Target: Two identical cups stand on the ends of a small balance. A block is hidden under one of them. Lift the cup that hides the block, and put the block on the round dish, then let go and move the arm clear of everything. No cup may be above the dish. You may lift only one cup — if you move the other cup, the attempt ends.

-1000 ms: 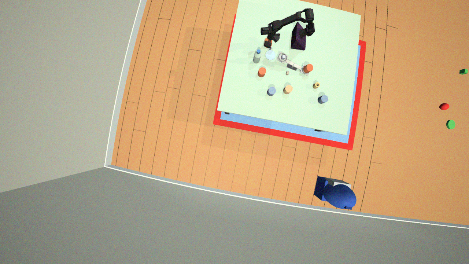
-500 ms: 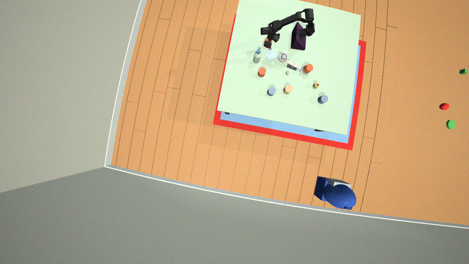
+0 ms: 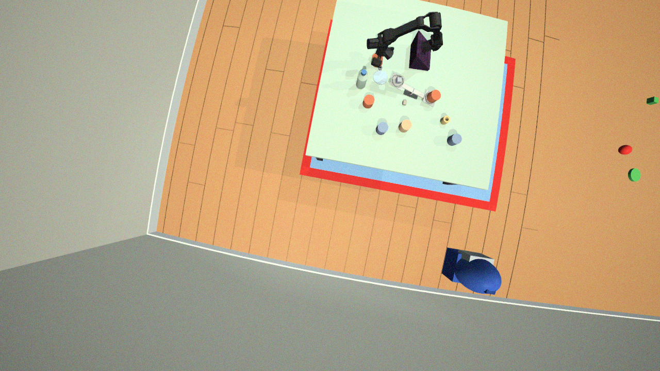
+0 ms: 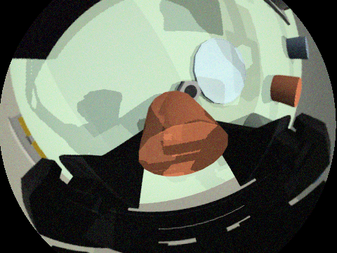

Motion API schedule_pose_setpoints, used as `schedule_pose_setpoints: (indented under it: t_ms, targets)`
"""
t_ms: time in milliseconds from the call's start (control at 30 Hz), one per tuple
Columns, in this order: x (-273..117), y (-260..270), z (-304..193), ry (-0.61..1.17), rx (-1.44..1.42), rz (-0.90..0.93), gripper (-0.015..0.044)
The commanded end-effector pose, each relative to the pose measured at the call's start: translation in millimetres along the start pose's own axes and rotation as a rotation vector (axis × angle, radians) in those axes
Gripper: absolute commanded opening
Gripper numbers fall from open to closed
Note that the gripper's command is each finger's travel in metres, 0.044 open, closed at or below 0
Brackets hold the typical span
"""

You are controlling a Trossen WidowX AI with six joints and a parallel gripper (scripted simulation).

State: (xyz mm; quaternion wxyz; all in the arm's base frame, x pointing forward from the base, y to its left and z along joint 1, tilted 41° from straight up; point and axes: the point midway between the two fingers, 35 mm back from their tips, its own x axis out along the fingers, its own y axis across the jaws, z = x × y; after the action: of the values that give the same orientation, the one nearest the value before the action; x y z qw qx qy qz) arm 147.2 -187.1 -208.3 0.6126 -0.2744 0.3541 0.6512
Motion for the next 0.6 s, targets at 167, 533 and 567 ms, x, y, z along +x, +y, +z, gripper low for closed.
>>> schedule_pose_setpoints:
  t_ms: [167, 533, 567]
  targets:
    - [1.8, 0.8, 0.5, -0.005, 0.001, 0.003, 0.0368]
    - [-50.6, 1.5, 3.3, -0.022, 0.003, 0.022, 0.0440]
    - [-50.6, 1.5, 3.3, -0.022, 0.003, 0.022, 0.0440]
